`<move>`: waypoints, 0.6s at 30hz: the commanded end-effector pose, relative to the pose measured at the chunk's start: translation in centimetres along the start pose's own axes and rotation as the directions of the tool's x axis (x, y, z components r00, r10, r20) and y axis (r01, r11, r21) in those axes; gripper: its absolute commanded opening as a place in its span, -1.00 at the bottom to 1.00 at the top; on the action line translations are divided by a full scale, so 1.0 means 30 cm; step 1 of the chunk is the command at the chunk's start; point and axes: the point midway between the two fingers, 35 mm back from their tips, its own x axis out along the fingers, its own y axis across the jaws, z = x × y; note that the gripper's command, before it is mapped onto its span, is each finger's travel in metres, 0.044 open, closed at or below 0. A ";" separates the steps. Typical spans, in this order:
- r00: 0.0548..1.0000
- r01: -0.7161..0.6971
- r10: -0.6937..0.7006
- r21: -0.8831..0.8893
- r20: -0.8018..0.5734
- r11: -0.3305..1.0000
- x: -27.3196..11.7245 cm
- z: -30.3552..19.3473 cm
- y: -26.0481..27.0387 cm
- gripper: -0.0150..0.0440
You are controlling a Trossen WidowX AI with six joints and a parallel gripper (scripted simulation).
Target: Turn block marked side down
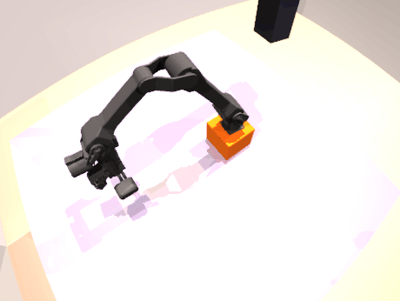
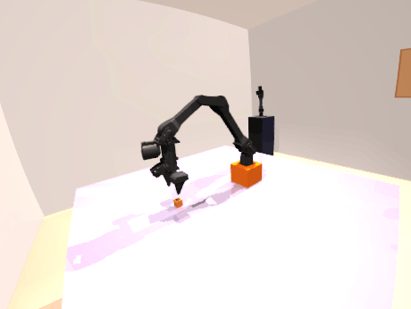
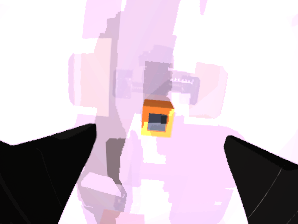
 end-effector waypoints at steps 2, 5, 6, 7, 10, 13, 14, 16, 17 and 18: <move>1.000 0.001 -0.001 -0.006 -0.030 1.000 0.061 -0.026 -0.001 1.00; 1.000 0.001 -0.001 -0.006 -0.031 1.000 0.086 -0.027 0.001 1.00; 1.000 0.001 -0.001 -0.006 -0.031 1.000 0.105 -0.029 0.002 1.00; 1.000 0.001 -0.001 -0.006 -0.031 1.000 0.111 -0.030 0.003 1.00; 1.000 0.001 -0.001 -0.006 -0.031 1.000 0.112 -0.030 0.003 1.00; 1.000 0.001 -0.001 -0.006 -0.031 1.000 0.125 -0.030 0.003 1.00; 1.000 0.001 -0.001 -0.006 -0.031 1.000 0.130 -0.030 0.003 1.00; 1.000 0.001 -0.001 -0.006 -0.031 1.000 0.141 -0.030 0.003 1.00; 1.000 0.001 -0.001 -0.006 -0.031 1.000 0.146 -0.030 0.003 1.00; 1.000 0.001 -0.001 -0.006 -0.031 1.000 0.152 -0.030 0.003 1.00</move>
